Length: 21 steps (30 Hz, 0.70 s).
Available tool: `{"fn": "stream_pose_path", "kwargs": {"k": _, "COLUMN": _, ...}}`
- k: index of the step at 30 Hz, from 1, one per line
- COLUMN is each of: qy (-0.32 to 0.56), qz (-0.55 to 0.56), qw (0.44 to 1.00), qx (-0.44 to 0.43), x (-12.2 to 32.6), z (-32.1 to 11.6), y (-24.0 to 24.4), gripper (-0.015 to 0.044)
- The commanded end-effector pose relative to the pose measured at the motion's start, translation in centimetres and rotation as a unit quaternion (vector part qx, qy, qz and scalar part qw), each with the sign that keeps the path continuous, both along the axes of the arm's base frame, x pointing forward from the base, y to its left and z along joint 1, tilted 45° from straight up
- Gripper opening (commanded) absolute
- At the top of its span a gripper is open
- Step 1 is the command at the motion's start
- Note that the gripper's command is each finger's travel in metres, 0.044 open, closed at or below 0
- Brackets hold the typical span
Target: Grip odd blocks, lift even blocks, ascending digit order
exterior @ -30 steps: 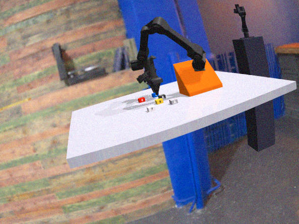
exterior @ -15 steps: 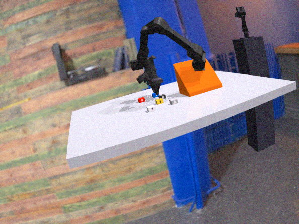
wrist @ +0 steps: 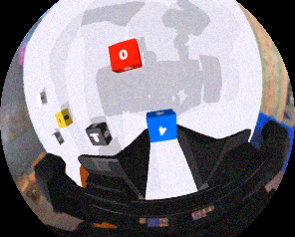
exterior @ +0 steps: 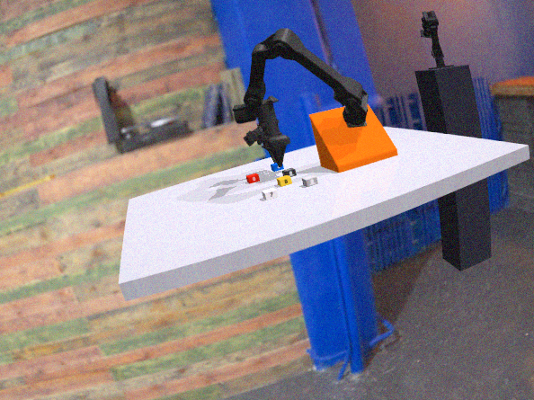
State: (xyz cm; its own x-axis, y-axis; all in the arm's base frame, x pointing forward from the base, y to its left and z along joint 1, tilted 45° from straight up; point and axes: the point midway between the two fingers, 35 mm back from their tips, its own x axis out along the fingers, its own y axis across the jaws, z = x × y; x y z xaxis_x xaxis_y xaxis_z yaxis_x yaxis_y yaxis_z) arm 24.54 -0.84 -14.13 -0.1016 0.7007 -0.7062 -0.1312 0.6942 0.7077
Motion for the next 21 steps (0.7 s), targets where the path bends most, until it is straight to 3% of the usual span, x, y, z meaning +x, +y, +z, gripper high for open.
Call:
{"fn": "stream_pose_path", "kwargs": {"k": 1, "qy": -0.004, "qz": 0.005, "qw": 1.0, "qx": -0.003, "x": 0.16, "z": 0.35, "y": -0.34, "gripper": 0.012}}
{"fn": "stream_pose_path", "kwargs": {"k": 21, "qy": -0.004, "qz": 0.005, "qw": 1.0, "qx": -0.003, "x": 0.07, "z": -0.3, "y": 0.3, "gripper": 0.012}}
